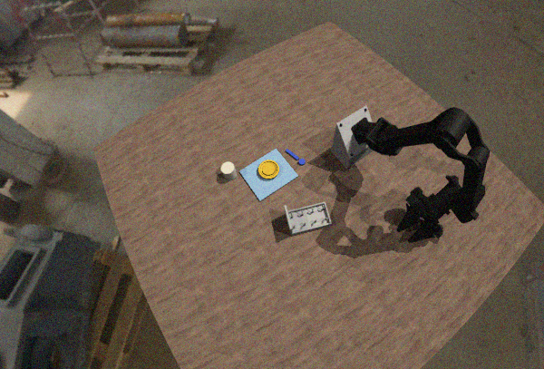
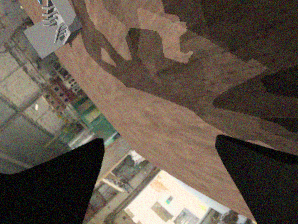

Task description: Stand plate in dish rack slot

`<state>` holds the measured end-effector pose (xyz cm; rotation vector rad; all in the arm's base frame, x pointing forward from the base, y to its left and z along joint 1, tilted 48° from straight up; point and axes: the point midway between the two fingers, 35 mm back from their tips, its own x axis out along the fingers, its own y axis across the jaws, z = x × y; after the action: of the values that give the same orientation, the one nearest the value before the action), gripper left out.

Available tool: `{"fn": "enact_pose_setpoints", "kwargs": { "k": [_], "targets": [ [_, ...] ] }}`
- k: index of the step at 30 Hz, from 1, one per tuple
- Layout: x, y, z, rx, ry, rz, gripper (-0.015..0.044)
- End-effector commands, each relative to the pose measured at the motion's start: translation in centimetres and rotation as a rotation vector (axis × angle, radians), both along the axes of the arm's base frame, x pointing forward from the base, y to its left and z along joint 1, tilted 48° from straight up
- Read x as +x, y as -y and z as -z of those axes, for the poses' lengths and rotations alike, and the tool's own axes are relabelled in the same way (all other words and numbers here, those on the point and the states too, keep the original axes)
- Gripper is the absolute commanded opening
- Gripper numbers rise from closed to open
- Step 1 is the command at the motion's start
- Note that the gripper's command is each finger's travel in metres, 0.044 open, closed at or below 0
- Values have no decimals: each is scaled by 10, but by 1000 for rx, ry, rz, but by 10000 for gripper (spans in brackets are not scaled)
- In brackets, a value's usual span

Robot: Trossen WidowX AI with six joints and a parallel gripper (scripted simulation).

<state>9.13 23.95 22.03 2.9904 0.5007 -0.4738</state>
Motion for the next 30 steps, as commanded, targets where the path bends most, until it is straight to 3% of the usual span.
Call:
{"fn": "enact_pose_setpoints", "kwargs": {
  "k": [1, 30],
  "targets": [
    [0, 0, 0, 1, -1, 1, 400],
    [84, 20, 36, 170, -360, 467, 400]
  ]
}}
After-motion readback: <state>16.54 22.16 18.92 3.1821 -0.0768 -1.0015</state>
